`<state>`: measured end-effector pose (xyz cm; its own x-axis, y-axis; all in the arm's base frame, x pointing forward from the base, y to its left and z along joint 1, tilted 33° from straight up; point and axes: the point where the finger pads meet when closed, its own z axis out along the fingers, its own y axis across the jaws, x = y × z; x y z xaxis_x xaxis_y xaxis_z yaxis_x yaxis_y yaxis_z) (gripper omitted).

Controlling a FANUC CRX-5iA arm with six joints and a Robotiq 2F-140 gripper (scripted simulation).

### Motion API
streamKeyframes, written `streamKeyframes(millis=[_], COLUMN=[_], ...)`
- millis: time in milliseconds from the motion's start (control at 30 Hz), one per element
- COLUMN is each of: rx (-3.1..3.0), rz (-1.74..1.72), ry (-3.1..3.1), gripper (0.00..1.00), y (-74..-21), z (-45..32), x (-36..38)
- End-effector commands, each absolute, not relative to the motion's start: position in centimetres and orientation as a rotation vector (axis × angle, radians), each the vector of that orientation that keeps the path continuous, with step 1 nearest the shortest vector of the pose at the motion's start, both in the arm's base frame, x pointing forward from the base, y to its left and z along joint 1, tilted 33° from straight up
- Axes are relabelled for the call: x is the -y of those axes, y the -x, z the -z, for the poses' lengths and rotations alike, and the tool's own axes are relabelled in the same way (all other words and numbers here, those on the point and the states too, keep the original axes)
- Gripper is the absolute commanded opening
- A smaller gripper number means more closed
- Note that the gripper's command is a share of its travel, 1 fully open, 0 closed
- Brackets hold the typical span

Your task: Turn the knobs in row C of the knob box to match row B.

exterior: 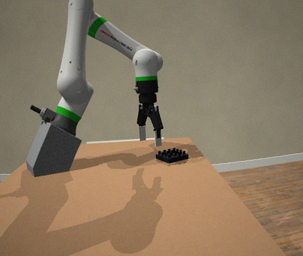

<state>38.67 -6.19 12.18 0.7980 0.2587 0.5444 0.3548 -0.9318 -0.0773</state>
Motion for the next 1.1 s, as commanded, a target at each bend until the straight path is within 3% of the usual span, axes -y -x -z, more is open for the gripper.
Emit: streamKeyframes(millis=[0, 333, 367, 1067], rx=[0.483, 0.511, 0.511, 0.511], rz=[0.814, 0.818, 0.818, 0.818], ry=[2.811, 2.810, 2.810, 2.810], gripper=[1.00, 1.00, 0.12, 0.12], y=[-38.7, -43.5, -43.5, -43.5], z=[-12.2, -17.4, -17.4, -17.4], x=[6.2, 6.3, 6.3, 6.3])
